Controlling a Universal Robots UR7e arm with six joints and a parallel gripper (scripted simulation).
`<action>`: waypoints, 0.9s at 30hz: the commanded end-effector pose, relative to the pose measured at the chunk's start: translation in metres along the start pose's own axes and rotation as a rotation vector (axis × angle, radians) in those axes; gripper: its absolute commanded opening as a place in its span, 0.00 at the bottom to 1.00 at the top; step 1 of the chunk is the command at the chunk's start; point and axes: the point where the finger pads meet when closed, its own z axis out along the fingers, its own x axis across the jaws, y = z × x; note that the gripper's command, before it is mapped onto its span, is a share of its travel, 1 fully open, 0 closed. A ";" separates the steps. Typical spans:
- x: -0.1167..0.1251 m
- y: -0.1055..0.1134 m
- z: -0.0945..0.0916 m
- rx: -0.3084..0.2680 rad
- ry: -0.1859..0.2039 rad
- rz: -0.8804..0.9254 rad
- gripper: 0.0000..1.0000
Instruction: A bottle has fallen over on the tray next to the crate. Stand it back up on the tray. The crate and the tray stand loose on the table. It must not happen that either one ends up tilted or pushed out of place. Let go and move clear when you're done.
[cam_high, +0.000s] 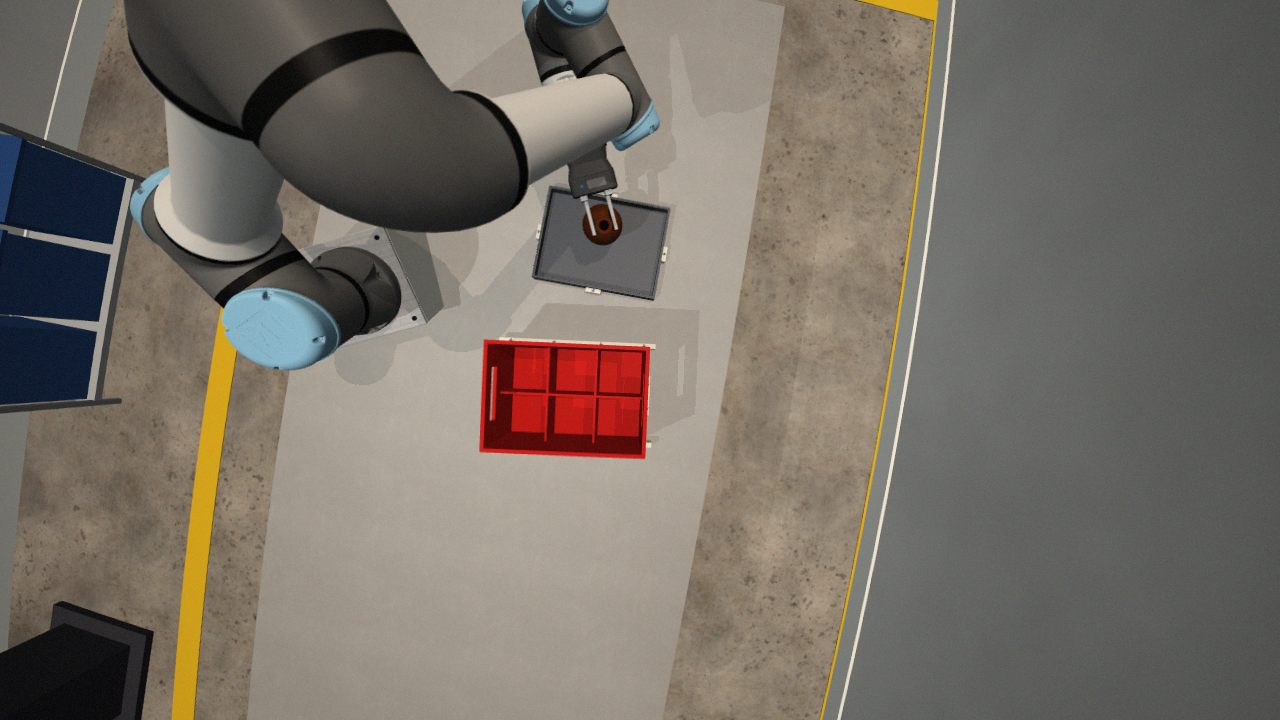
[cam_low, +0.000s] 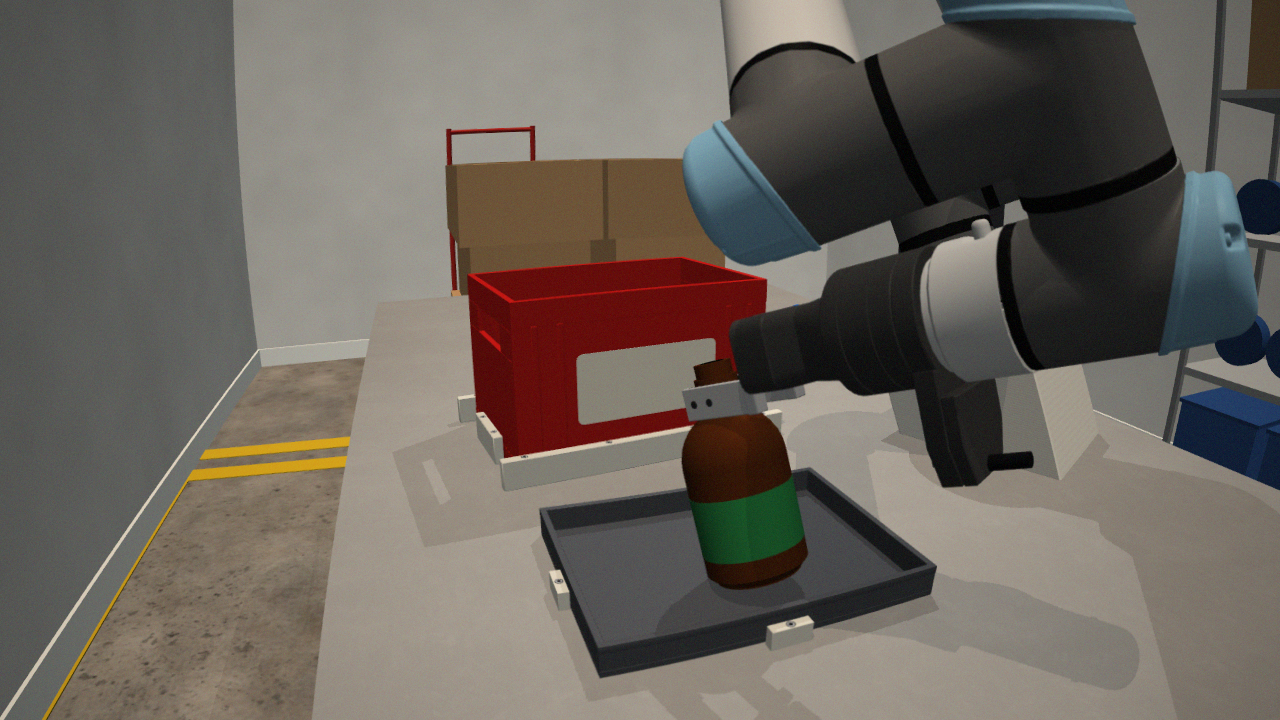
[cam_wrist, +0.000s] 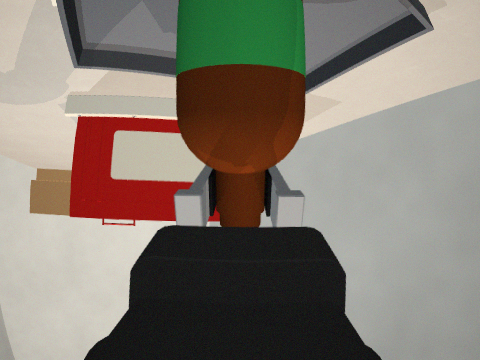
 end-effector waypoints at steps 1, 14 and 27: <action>0.000 0.000 0.000 0.000 0.000 0.001 0.00; 0.000 0.000 0.000 0.000 0.000 0.001 1.00; 0.000 0.000 0.000 0.000 0.000 0.001 1.00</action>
